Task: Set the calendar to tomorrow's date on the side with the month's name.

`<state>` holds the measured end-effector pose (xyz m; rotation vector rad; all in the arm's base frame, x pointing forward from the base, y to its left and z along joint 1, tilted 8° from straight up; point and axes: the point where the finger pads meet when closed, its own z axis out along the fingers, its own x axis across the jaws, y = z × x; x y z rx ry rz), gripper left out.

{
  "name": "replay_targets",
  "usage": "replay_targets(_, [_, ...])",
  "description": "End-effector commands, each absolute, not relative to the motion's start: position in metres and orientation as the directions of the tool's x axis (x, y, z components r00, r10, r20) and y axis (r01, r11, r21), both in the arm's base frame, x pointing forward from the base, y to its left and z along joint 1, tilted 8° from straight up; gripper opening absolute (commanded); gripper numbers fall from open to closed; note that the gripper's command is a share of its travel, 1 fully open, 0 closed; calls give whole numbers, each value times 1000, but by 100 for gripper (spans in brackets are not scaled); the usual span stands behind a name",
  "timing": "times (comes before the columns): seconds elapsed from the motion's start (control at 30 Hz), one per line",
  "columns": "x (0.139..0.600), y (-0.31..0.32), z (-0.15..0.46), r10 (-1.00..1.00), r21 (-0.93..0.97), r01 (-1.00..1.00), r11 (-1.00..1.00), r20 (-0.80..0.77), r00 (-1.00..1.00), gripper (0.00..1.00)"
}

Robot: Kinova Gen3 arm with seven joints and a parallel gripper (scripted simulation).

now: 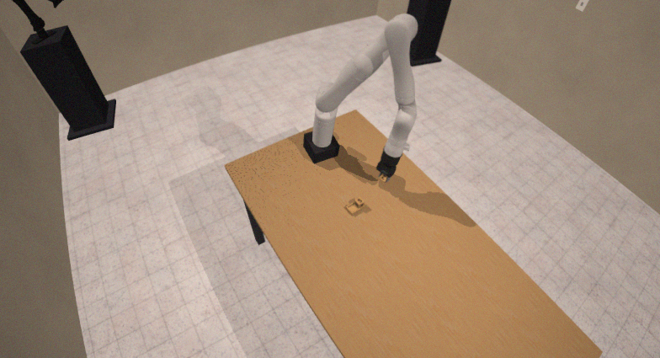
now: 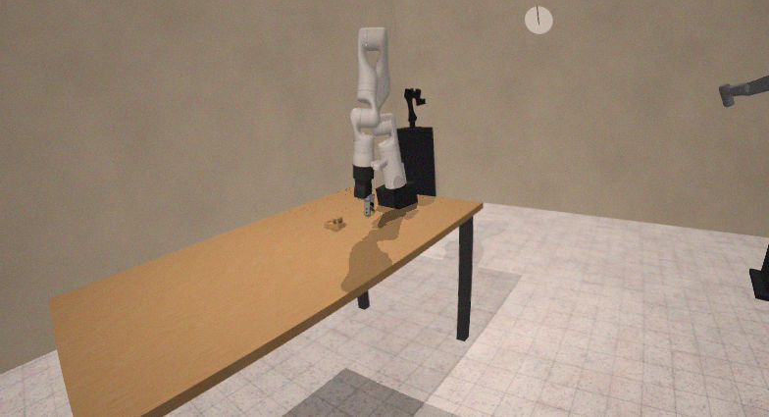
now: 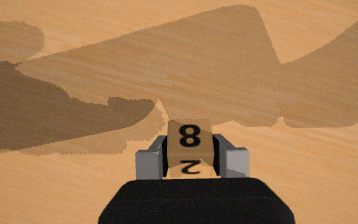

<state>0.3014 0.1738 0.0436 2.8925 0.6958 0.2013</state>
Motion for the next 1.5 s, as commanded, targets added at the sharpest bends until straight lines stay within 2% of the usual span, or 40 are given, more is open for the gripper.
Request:
replay_targets(0.0, [308,168,46,436,168,417,-893,106,894,60])
replay_targets(0.5, [313,168,52,437,65,432,-899,130,890,60])
replay_targets(1.47, [312,165,50,439,29,439,-898,116,891,60])
